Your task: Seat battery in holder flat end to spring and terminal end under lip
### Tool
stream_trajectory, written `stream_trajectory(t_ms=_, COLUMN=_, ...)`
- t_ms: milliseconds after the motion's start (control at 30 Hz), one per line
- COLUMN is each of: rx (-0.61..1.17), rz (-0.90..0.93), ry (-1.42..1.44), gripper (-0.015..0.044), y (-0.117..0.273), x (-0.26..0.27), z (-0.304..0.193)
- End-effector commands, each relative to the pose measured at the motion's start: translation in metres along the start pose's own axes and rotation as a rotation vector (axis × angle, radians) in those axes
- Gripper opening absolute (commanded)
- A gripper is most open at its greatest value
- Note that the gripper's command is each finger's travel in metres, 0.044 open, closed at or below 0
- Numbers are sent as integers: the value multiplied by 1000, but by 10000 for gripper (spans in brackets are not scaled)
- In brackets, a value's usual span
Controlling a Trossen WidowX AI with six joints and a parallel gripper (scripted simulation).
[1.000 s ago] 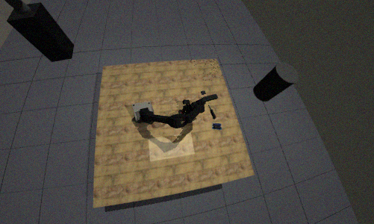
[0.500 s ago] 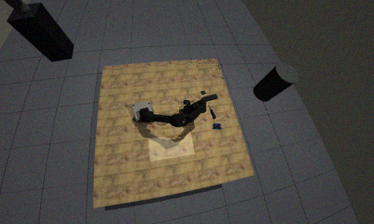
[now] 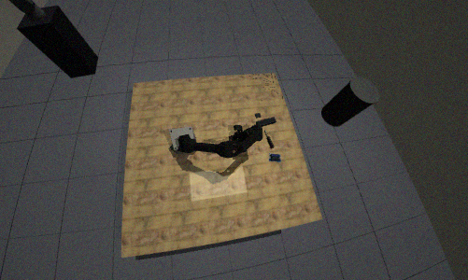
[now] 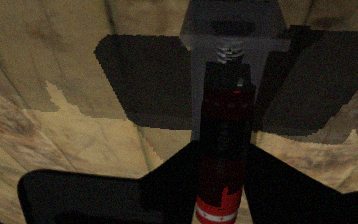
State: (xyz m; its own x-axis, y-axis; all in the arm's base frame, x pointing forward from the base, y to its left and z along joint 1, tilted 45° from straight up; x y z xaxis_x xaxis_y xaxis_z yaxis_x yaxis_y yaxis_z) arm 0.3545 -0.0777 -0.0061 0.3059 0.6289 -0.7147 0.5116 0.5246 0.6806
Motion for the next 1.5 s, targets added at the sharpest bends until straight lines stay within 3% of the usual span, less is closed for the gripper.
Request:
stream_trajectory(t_ms=0, rx=4, rz=1, ry=-3, gripper=67, y=0, x=2, z=2)
stream_trajectory(t_ms=1467, rx=-22, rz=13, ry=4, gripper=67, y=5, x=6, z=16)
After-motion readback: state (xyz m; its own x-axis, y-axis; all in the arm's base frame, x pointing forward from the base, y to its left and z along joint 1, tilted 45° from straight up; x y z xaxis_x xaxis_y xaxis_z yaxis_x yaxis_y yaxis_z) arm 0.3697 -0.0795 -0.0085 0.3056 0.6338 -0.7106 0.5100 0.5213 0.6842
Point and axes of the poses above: the point midway between the two fingers, 35 mm back from their tips, its own y axis back along the fingers, its own x axis across the jaws, z = x × y, the point moved 3 cm from there along y, back along the fingers, and after that the axes turned 14 degrees about -y, right-handed, at the moved point
